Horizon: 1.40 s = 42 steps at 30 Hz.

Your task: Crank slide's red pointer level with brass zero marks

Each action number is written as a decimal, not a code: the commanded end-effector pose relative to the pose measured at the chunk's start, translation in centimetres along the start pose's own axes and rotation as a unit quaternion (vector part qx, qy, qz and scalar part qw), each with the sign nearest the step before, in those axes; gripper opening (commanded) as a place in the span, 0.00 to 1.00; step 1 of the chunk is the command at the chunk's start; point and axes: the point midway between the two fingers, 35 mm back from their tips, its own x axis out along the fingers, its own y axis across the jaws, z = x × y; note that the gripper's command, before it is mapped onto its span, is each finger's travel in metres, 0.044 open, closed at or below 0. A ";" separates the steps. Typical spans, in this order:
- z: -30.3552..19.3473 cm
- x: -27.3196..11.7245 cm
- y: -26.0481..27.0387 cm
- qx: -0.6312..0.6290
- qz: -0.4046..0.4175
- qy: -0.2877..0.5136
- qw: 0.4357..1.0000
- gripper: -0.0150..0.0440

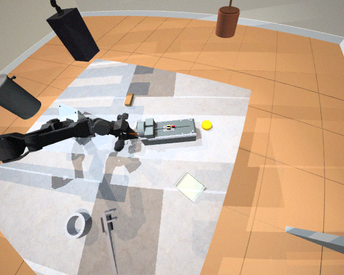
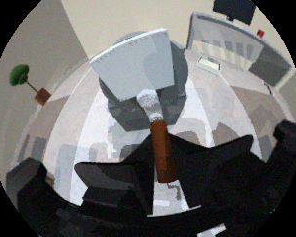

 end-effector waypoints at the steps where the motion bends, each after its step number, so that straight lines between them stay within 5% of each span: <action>1: -0.2 0.1 0.9 -0.004 0.011 0.000 1.000 0.25; 42: 0.0 -0.1 1.8 -0.004 0.011 0.000 1.000 0.25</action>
